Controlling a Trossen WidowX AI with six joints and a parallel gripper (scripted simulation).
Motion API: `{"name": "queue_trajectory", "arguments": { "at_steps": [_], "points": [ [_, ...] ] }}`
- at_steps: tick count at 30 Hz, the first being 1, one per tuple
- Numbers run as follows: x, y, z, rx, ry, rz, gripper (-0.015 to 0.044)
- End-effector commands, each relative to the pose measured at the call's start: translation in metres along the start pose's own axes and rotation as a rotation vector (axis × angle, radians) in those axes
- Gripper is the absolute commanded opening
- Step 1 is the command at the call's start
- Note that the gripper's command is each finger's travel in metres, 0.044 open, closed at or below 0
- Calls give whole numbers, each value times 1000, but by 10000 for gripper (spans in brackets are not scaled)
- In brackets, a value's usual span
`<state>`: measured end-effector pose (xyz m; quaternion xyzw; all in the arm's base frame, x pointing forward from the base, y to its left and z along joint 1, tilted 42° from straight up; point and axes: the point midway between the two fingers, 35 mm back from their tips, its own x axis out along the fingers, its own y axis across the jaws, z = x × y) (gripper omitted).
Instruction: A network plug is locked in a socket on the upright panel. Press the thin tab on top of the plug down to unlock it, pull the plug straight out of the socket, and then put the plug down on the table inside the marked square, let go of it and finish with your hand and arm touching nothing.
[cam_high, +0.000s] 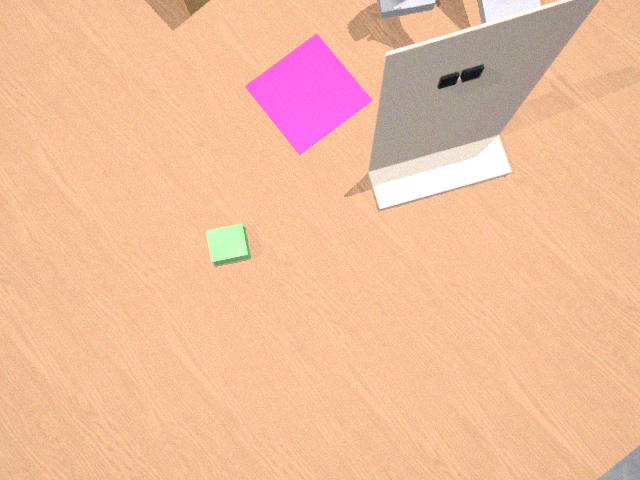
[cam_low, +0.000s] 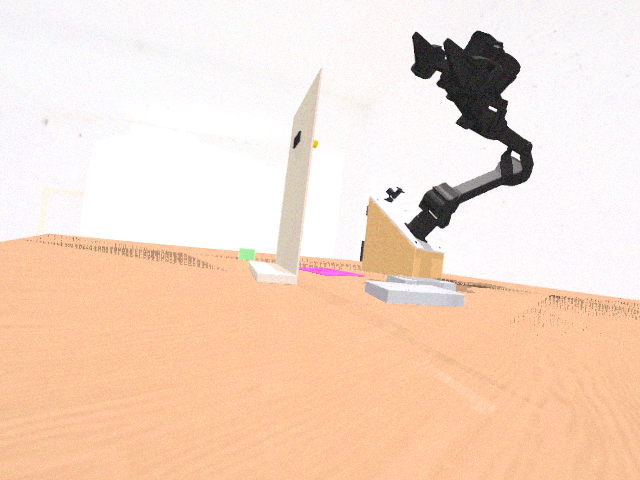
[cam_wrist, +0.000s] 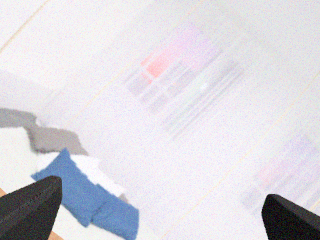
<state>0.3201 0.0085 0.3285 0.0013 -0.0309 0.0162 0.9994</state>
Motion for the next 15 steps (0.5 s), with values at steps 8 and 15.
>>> {"name": "queue_trajectory", "arguments": {
  "at_steps": [8,15],
  "points": [
    [5,4,-23,227,17,2,190],
    [9,8,-47,472,36,0,156]
  ]
}}
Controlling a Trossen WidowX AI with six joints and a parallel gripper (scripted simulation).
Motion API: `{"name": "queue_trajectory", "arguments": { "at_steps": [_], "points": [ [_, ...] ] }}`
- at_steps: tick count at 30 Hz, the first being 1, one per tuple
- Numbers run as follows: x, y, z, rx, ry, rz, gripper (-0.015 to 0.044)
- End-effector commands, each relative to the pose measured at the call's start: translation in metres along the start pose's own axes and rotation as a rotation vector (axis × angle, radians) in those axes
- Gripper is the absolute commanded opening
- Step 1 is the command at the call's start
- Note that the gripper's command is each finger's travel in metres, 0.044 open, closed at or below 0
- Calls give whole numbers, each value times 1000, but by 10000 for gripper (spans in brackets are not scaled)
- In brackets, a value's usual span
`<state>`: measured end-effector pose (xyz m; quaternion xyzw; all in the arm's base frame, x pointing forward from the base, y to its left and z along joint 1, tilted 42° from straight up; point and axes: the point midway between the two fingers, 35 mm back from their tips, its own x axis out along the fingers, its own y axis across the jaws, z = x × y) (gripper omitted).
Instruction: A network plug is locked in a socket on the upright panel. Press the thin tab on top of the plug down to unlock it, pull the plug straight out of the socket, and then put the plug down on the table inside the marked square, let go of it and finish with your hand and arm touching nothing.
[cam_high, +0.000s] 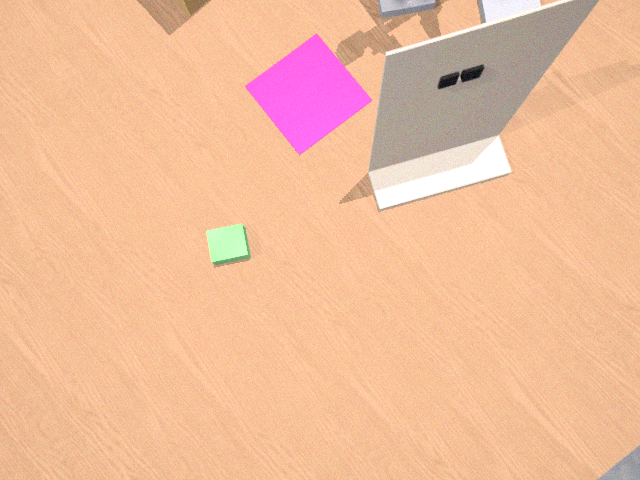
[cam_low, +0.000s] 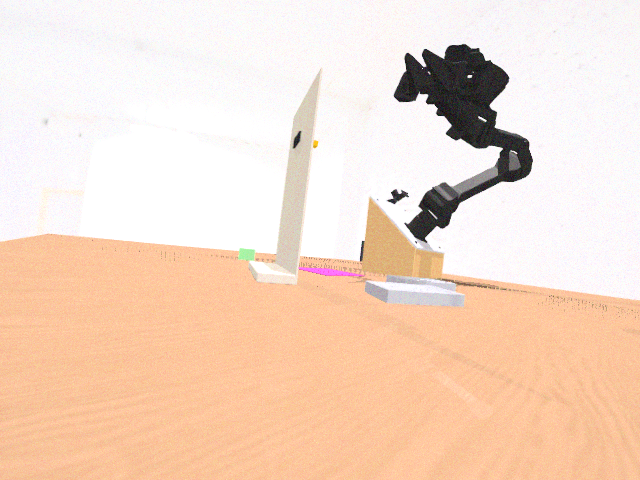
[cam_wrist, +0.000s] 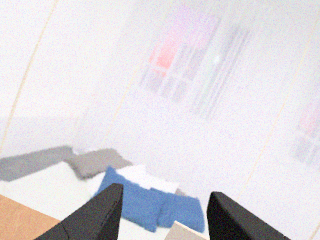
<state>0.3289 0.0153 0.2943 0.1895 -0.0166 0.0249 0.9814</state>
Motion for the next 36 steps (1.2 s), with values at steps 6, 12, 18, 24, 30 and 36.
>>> {"name": "queue_trajectory", "arguments": {
  "at_steps": [6,12,18,24,30,36],
  "points": [
    [3,-8,-33,302,28,-14,156],
    [3,-12,-53,510,42,-24,156],
    [0,-17,-73,718,55,-36,156],
    [-4,-21,-92,926,66,-53,156],
    [-10,-25,-111,1133,74,-72,156],
    [-18,-29,-128,1339,80,-95,156]
  ]
}}
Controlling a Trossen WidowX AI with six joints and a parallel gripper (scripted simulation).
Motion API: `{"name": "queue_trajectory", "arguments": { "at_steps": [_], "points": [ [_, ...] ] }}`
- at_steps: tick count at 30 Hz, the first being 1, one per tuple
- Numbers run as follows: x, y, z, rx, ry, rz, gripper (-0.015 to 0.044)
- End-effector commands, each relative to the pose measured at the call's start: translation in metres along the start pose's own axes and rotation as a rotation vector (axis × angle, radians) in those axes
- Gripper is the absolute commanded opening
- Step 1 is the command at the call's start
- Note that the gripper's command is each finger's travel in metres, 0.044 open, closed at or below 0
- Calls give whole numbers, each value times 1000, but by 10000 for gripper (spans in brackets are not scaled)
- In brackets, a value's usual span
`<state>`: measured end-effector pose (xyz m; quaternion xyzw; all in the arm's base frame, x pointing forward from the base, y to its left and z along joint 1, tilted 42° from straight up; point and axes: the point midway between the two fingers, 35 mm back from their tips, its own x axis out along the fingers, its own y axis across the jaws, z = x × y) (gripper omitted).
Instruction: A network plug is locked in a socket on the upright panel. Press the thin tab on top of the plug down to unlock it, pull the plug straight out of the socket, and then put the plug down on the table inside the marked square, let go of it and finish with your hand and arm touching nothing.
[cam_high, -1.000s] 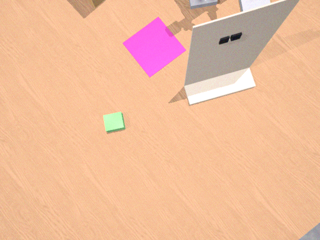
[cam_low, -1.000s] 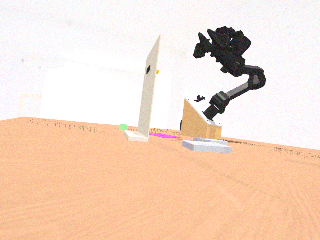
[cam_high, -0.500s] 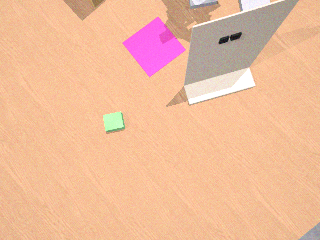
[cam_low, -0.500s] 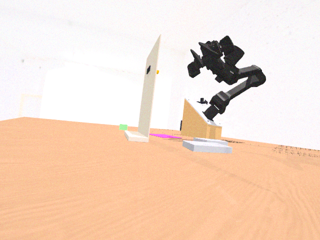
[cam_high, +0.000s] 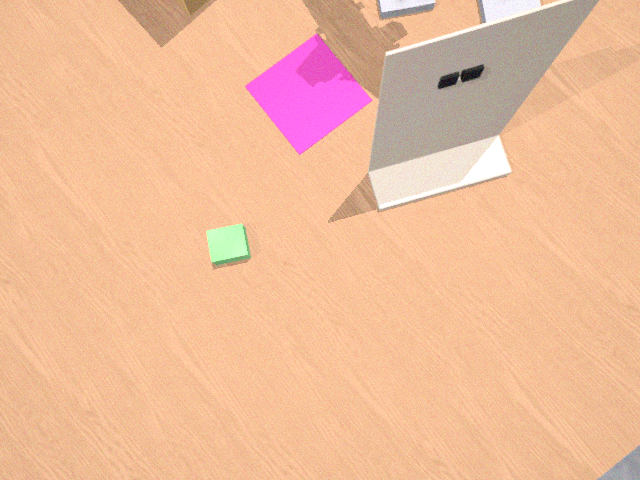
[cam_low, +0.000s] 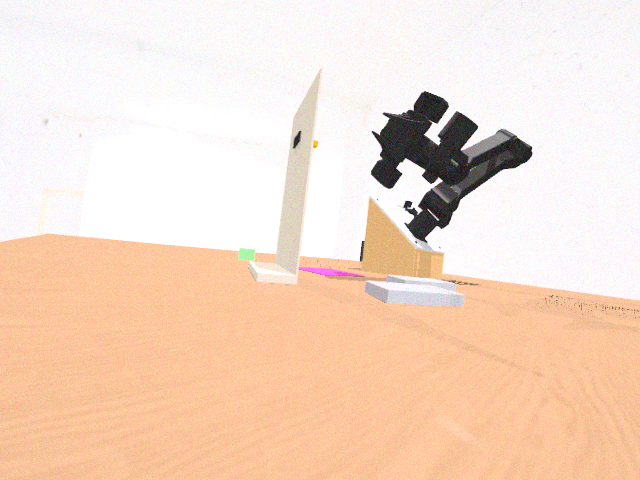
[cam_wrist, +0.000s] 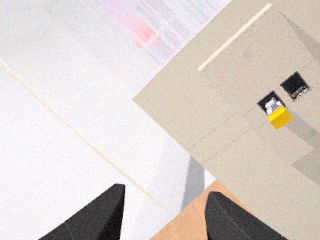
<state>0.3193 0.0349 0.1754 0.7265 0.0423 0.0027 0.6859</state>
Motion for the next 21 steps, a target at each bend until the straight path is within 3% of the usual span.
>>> {"name": "queue_trajectory", "arguments": {
  "at_steps": [1,16,21],
  "points": [
    [-4,-14,0,126,-4,-19,156],
    [-25,-55,-3,635,-16,-61,156],
    [-26,-57,-3,657,-17,-63,156]
  ]
}}
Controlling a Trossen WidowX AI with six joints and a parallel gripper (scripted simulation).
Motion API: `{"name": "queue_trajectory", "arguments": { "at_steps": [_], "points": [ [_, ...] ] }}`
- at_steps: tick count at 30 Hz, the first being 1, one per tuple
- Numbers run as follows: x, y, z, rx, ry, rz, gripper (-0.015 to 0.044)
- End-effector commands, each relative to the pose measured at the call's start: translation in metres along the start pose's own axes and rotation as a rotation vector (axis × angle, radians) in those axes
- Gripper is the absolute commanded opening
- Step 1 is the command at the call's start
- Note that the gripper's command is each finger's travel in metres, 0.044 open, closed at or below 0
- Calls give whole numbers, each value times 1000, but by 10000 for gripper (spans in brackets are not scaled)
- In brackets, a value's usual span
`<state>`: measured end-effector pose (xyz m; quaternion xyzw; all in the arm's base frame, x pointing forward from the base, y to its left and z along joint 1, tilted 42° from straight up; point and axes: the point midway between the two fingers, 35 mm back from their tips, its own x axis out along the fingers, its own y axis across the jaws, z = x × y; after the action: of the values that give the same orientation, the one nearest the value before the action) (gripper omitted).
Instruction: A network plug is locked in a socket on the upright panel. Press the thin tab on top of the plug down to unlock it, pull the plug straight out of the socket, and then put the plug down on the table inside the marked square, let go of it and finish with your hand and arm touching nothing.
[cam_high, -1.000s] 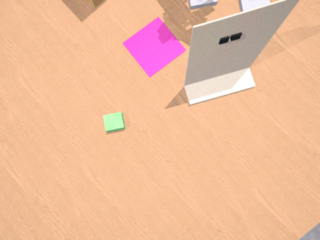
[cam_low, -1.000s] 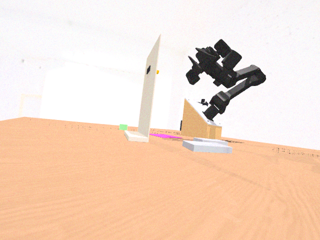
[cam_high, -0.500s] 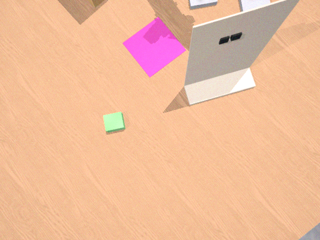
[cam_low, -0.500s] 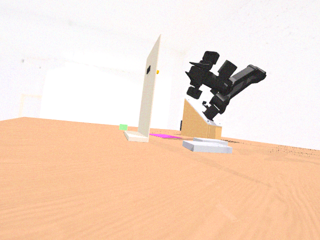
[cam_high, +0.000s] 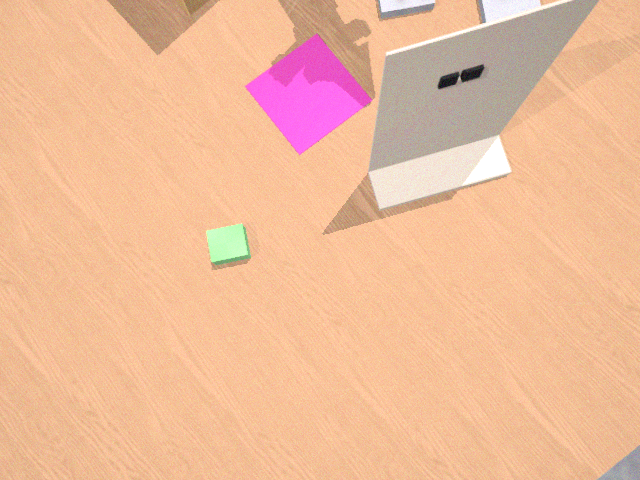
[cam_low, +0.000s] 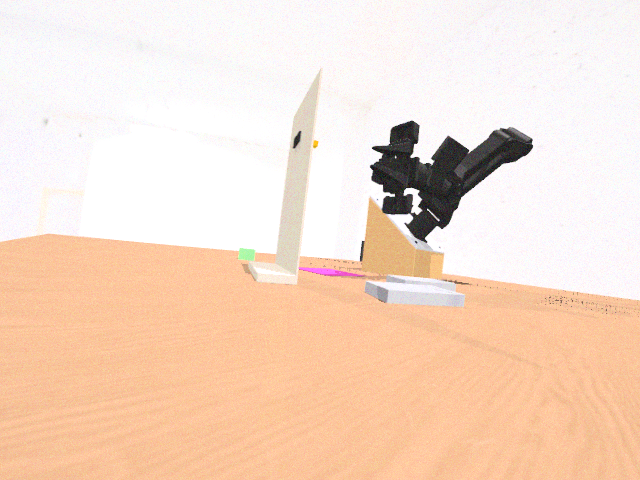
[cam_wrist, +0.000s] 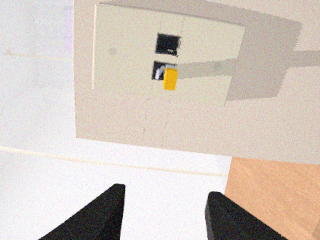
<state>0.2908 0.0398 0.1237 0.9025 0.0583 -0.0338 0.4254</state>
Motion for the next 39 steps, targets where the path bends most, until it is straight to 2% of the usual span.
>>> {"name": "queue_trajectory", "arguments": {
  "at_steps": [1,26,39],
  "points": [
    [-1,-2,2,24,-7,-2,156],
    [53,-2,17,23,-5,0,156],
    [68,-2,20,23,-5,1,156]
  ]
}}
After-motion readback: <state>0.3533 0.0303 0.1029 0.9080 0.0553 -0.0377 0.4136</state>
